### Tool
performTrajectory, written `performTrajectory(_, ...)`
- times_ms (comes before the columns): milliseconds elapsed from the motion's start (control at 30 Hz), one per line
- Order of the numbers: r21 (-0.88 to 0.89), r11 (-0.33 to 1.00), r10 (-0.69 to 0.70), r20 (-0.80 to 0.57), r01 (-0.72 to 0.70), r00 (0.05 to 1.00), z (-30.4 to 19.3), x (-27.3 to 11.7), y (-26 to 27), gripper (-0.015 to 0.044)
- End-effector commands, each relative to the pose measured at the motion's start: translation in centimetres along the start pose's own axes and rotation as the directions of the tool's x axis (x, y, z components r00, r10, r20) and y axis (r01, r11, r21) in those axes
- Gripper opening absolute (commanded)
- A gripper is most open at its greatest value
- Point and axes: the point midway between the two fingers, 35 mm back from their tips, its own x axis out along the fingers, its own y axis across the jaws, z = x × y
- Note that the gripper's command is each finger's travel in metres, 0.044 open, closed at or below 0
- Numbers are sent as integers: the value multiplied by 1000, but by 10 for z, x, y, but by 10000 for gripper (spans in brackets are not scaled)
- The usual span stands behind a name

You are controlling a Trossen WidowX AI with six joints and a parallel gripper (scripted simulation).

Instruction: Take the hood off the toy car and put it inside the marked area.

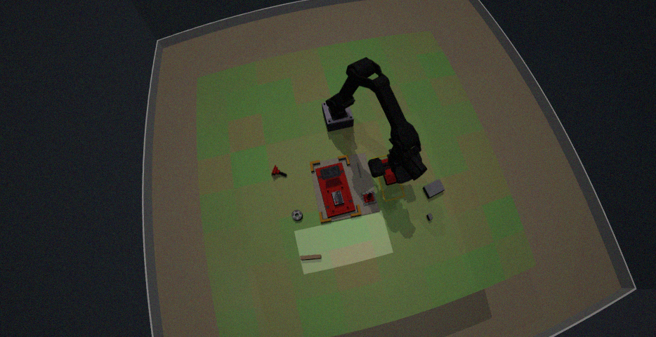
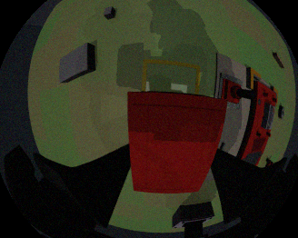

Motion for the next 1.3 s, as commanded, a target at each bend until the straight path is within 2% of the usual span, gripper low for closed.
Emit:
performTrajectory(0, 6, 1000, 4, 0, -4, 1000, 0, 3, 1, 0)
performTrajectory(1267, 6, 1000, 4, 0, -4, 1000, -1, 33, 0, 0)
